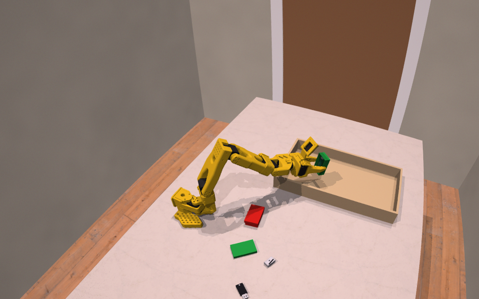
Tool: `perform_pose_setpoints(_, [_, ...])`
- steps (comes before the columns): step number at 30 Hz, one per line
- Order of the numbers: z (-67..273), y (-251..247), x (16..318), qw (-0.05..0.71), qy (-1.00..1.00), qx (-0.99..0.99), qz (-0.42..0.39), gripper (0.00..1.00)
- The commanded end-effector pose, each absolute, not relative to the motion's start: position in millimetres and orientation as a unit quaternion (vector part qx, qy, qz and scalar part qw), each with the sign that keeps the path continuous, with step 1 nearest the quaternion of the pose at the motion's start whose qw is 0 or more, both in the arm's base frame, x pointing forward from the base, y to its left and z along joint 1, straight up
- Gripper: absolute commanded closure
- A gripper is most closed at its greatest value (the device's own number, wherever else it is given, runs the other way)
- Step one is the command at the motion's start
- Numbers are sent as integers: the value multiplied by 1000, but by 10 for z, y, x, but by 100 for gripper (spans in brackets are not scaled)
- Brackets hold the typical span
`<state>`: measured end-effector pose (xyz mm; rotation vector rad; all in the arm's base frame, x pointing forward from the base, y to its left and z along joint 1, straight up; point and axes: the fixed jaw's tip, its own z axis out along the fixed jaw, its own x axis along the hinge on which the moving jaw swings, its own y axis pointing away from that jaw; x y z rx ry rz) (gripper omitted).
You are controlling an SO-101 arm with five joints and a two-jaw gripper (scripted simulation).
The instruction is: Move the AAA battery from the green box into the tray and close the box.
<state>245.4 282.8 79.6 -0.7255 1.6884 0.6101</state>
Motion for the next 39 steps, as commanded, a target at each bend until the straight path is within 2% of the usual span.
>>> perform_pose_setpoints(1, [908,2818,2489,586,704,-302,263,80])
perform_pose_setpoints(39, [706,2759,2466,589,704,-303,258,80])
